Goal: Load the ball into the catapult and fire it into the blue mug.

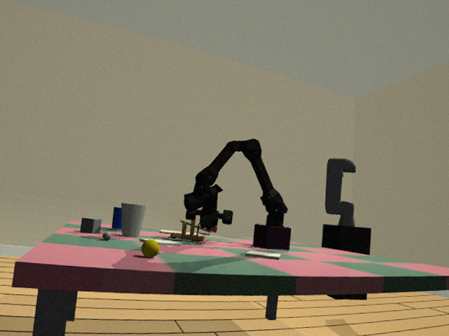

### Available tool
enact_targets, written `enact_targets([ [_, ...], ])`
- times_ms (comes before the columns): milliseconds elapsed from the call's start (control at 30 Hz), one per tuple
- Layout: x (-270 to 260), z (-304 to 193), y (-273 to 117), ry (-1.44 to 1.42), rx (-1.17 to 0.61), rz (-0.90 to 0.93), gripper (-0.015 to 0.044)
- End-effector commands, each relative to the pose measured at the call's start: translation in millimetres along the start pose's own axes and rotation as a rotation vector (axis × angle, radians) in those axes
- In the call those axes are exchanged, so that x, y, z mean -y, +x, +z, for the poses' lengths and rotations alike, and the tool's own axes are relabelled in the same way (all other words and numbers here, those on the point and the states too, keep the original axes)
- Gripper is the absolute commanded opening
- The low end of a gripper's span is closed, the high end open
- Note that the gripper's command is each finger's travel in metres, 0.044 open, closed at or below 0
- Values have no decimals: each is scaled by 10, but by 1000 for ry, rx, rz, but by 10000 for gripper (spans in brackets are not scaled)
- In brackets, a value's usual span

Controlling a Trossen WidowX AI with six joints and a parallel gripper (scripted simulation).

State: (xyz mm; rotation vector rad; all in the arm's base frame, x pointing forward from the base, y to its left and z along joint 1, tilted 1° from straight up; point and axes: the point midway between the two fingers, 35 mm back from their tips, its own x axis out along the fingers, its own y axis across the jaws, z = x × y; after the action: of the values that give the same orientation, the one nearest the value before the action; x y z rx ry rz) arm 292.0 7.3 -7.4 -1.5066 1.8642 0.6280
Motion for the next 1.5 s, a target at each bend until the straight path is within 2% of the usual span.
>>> enact_targets([
  [0, -30, 61, 88, -6, -9, 9, 0],
  [500, -60, 284, 326, -7, -9, 10, 0],
  [667, -54, 279, 299, -6, -9, 9, 0],
  [733, -14, 232, 85, -5, -6, 7, 0],
  [867, 17, 8, -606, -1, 0, -1, 0],
  [967, -18, -137, -924, 1, 1, -4, 0],
  [1100, -35, -186, -1020, 2, 2, -4, 0],
  [1133, 6, -77, -816, -5, -3, -5, 26],
  [1467, 343, -67, -813, 202, 136, 8, 289],
])
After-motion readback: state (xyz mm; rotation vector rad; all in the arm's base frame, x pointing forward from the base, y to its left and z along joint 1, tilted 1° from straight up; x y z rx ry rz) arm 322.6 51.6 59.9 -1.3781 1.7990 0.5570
